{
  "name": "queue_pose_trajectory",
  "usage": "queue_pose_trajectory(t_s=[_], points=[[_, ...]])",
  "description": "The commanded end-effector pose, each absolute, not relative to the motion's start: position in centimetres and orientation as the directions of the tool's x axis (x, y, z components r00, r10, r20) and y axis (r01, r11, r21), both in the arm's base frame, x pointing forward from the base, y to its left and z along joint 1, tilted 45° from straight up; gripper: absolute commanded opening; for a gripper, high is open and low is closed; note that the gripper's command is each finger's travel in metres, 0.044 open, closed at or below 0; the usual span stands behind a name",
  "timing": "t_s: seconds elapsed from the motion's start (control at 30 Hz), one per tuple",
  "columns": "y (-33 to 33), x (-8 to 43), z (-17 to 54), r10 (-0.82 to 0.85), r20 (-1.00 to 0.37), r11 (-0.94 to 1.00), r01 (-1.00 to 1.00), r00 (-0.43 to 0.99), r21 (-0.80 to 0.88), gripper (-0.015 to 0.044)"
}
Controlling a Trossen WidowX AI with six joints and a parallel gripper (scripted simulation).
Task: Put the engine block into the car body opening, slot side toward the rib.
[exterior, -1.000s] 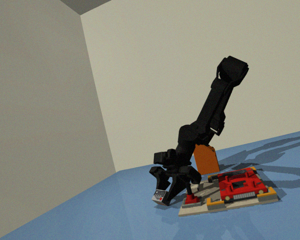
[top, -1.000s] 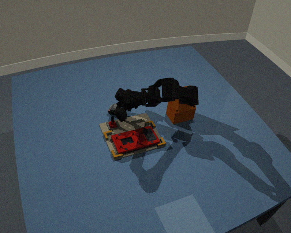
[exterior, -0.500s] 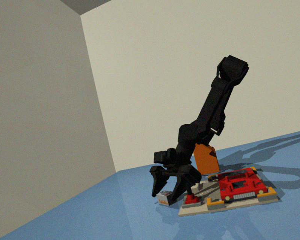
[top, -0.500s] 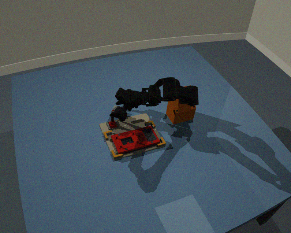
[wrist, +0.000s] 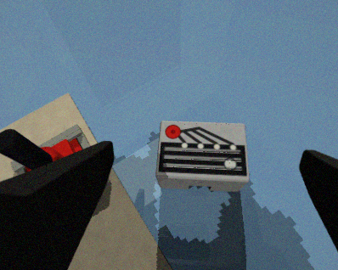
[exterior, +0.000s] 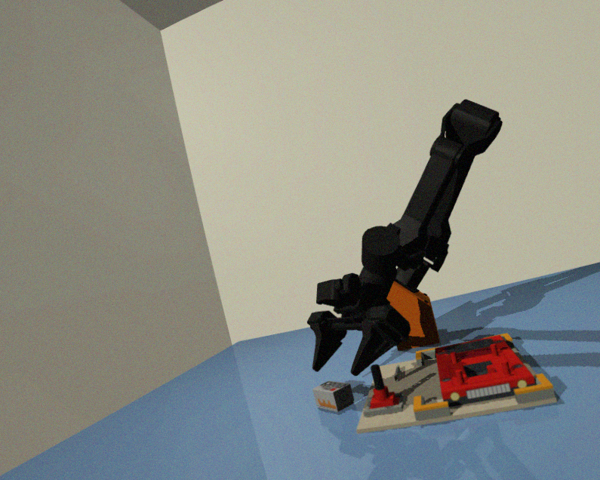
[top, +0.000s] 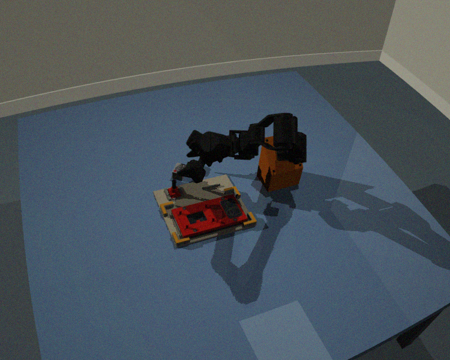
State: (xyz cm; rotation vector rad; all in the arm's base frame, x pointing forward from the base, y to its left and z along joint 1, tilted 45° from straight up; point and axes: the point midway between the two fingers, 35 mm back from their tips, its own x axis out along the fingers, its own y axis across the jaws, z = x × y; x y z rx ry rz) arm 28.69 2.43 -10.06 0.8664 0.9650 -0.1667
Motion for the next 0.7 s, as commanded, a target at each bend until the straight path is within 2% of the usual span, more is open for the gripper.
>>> queue_pose_trajectory(t_s=[0.0, 0.43, 0.67], points=[[2.4, 28.9, -10.0, 0.237, -0.772, 0.662, 0.484, 0.589, 0.572, 0.0440], [2.3, 28.9, -10.1, 0.237, -0.775, 0.669, 0.480, 0.585, 0.567, 0.0440], [1.1, 30.1, -11.1, 0.248, -0.816, 0.770, 0.405, 0.522, 0.493, 0.0440]])
